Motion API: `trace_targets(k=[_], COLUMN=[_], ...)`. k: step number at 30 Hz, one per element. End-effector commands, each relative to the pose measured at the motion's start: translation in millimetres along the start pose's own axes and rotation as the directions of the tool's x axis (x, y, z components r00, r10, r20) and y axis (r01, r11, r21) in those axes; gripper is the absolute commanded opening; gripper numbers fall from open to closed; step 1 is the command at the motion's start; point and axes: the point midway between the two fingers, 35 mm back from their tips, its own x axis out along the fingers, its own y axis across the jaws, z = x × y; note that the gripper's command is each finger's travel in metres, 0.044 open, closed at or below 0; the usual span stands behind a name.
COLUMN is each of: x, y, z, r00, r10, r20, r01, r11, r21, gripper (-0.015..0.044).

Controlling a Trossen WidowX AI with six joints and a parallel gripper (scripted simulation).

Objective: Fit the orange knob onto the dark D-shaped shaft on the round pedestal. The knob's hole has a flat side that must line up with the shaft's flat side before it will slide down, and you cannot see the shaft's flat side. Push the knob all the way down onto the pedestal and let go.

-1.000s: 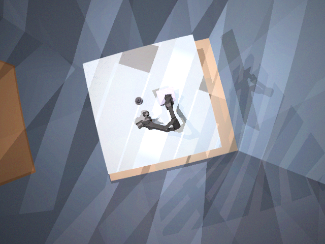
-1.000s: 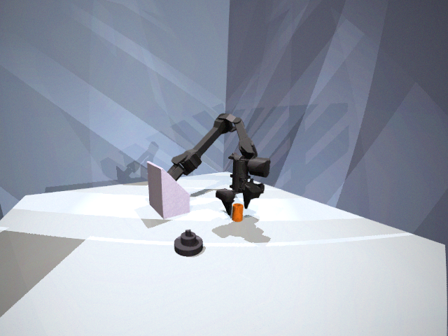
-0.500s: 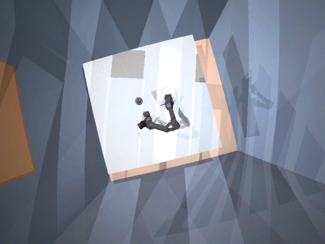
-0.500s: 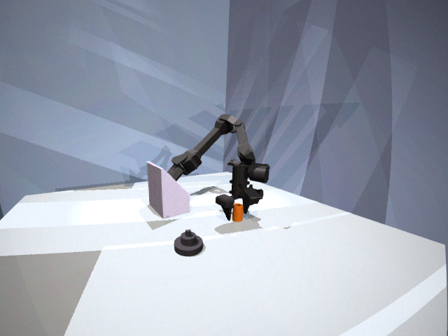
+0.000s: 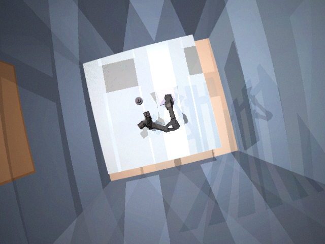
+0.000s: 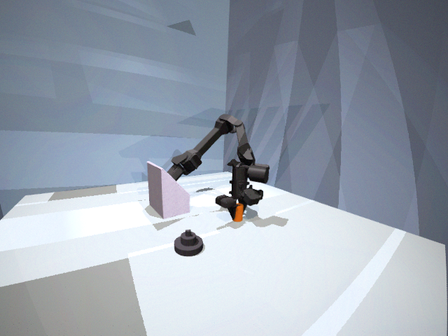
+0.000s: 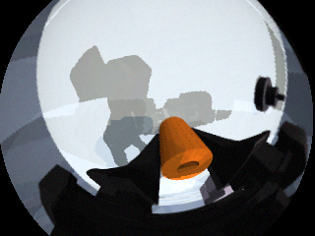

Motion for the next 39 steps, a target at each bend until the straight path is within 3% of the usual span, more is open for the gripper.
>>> trace_targets(k=[1, 6, 30, 39], x=[0, -14, -136, -139], y=[0, -12, -12, -17], z=[0, 7, -2, 0], r00=[1.0, 0.998, 1.0, 1.0], r10=[-0.002, -0.044, -0.011, -0.01], r20=[0.002, 0.038, 0.001, 0.002], r01=[0.002, 0.045, 0.011, 0.01], r11=[1.0, 0.999, 1.0, 1.0], r21=[0.004, -0.019, 0.004, 0.008], gripper=[0.0111, 0.0, 0.0, 0.0])
